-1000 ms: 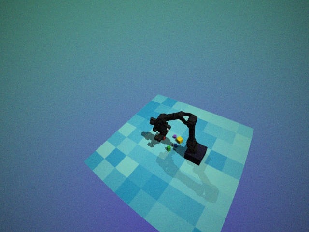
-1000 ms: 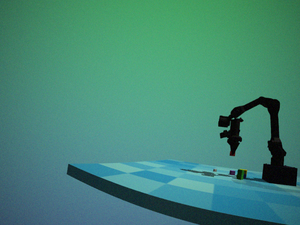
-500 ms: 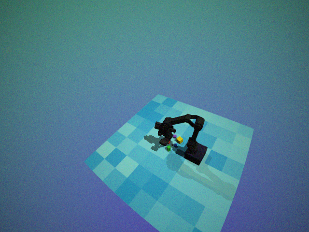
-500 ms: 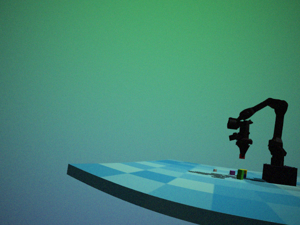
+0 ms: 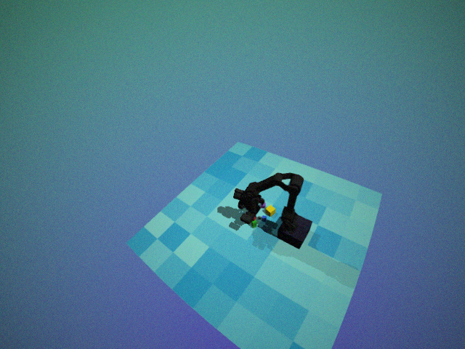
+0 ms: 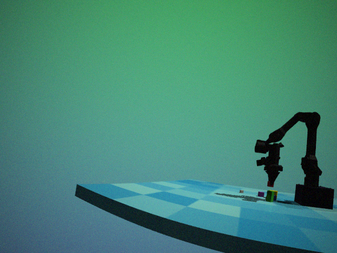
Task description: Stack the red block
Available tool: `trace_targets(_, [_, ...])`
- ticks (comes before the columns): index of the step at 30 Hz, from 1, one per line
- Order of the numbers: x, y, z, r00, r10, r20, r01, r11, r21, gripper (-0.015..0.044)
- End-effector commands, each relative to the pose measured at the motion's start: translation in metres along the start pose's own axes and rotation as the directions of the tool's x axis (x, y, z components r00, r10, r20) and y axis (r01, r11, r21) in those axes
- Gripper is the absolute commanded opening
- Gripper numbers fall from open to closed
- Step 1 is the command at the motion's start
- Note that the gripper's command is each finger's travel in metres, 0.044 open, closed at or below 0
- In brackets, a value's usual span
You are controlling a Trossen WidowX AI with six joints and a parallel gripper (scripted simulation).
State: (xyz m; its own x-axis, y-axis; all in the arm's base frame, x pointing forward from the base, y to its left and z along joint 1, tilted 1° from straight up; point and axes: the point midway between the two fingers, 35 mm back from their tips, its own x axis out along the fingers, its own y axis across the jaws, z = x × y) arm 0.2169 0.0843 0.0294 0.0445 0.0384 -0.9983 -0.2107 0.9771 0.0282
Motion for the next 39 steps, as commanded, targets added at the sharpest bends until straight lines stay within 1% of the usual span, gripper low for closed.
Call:
trace_targets(1, [0.0168,-0.0009,-0.0039,1.0,-0.005,-0.013,0.005,1.0,0.003,0.0])
trace_targets(32, [0.0184,-0.0008,-0.0041,1.0,-0.005,-0.013,0.005,1.0,0.003,0.0])
trace_targets(39, [0.0203,-0.0005,-0.0042,1.0,-0.002,-0.013,0.002,1.0,0.0,0.0184])
